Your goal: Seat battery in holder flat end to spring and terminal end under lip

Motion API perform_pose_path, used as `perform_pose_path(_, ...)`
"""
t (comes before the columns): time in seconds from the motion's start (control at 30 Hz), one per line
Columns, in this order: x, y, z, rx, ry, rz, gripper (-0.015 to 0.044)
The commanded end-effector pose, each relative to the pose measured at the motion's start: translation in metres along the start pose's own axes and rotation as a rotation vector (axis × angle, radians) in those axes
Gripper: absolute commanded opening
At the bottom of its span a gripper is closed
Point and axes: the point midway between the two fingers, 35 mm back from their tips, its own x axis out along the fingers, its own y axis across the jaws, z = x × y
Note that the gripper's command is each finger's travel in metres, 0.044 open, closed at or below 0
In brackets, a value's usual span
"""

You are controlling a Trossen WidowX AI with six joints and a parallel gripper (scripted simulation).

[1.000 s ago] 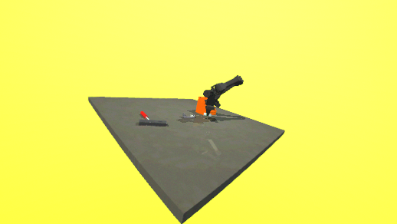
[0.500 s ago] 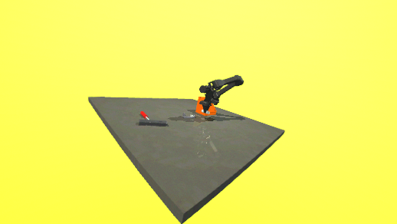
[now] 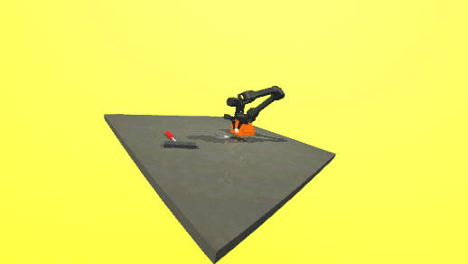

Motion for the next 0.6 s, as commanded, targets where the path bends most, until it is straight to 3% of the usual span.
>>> perform_pose_path(0.0,-0.002,-0.014,-0.001,0.211,0.002,-0.002,0.0082)
perform_pose_path(0.57,-0.011,-0.077,-0.015,1.213,-0.003,-0.005,0.0082)
